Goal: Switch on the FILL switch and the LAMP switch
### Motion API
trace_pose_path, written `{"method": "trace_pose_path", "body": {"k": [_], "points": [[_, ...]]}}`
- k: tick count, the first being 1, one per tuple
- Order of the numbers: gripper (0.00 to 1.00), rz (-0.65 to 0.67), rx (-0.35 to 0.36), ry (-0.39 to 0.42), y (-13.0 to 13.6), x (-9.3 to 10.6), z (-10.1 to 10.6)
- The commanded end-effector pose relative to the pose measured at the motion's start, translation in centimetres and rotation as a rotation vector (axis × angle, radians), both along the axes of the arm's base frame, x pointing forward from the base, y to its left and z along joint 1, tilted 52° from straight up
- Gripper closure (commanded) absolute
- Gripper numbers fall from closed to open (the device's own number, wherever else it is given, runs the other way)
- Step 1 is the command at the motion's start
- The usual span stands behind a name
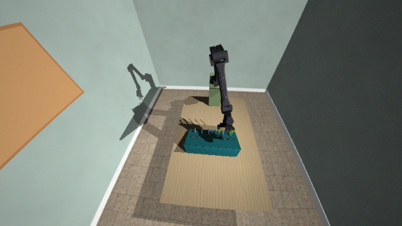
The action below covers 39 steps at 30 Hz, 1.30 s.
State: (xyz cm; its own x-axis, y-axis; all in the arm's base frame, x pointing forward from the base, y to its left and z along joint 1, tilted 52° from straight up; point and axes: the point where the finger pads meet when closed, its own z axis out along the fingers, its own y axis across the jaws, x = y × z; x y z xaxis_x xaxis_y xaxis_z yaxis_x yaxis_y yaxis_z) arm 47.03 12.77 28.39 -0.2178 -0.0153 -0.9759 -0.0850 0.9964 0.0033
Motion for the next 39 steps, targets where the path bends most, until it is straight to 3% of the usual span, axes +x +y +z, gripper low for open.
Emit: {"method": "trace_pose_path", "body": {"k": [1, 20, 39], "points": [[0.0, 0.013, -0.005, -0.029, 0.3, -0.2, 1.5], [0.0, 0.012, -0.005, -0.029, 0.2, -0.2, 1.5], [0.0, -0.002, -0.007, -0.035, -4.5, 0.0, 1.7]]}}
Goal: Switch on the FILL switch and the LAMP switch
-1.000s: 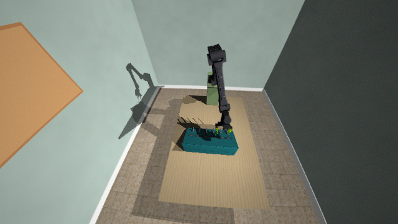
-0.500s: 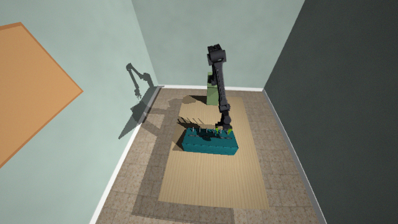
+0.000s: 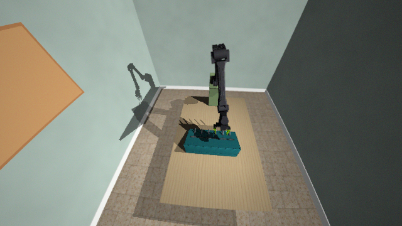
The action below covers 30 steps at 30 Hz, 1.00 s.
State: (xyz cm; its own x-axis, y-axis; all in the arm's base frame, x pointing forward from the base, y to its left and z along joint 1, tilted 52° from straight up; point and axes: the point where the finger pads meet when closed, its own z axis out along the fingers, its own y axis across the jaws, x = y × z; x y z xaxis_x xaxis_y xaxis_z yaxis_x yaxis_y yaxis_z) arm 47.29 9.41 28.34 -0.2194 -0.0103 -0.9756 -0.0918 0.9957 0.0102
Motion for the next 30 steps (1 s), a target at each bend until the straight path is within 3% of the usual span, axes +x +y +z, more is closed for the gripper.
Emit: {"method": "trace_pose_path", "body": {"k": [1, 14, 30], "points": [[0.0, -0.009, -0.015, -0.032, -1.5, -0.3, 1.5], [0.0, -0.009, -0.018, -0.032, -4.1, 0.1, 1.5], [0.0, 0.005, -0.018, -0.033, -3.6, 0.0, 1.5]]}}
